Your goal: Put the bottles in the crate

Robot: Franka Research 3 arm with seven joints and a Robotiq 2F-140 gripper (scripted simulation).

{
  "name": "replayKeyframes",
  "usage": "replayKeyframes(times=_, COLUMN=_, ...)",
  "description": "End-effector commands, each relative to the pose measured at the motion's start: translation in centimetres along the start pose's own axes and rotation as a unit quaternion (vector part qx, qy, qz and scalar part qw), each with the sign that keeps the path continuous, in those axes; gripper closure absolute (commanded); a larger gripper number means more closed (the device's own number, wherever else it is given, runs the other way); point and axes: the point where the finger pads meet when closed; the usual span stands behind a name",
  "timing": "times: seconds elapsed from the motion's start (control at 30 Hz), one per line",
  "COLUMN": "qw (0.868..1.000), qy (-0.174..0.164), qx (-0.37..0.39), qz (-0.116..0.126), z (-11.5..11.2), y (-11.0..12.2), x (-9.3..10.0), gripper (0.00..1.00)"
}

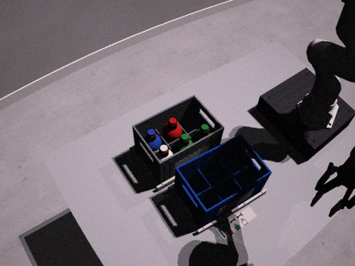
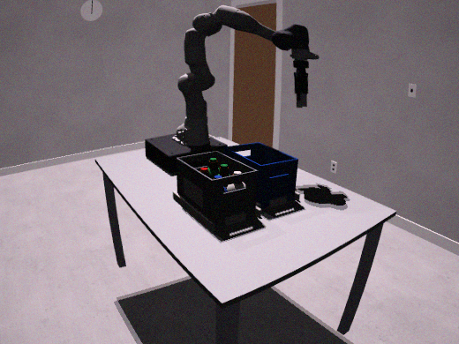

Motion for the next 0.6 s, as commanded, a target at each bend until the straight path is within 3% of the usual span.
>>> replayKeyframes(times=0.0, qw=0.997, qy=-0.014, qx=0.077, qz=0.004, z=-1.6, y=-0.8, x=0.3, gripper=0.62)
replayKeyframes(times=0.4, qw=0.984, qy=-0.03, qx=0.175, qz=0.011, z=-4.8, y=-3.0, x=1.5, gripper=0.62)
replayKeyframes(times=0.57, qw=0.981, qy=-0.033, qx=0.19, qz=0.012, z=-4.9, y=-3.0, x=1.5, gripper=0.62)
Point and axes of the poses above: the point where the finger pads meet when closed, its own x axis back along the fingers, its own y axis across the jaws, z = x × y, and after that the axes turned 11 degrees about -x, right-handed
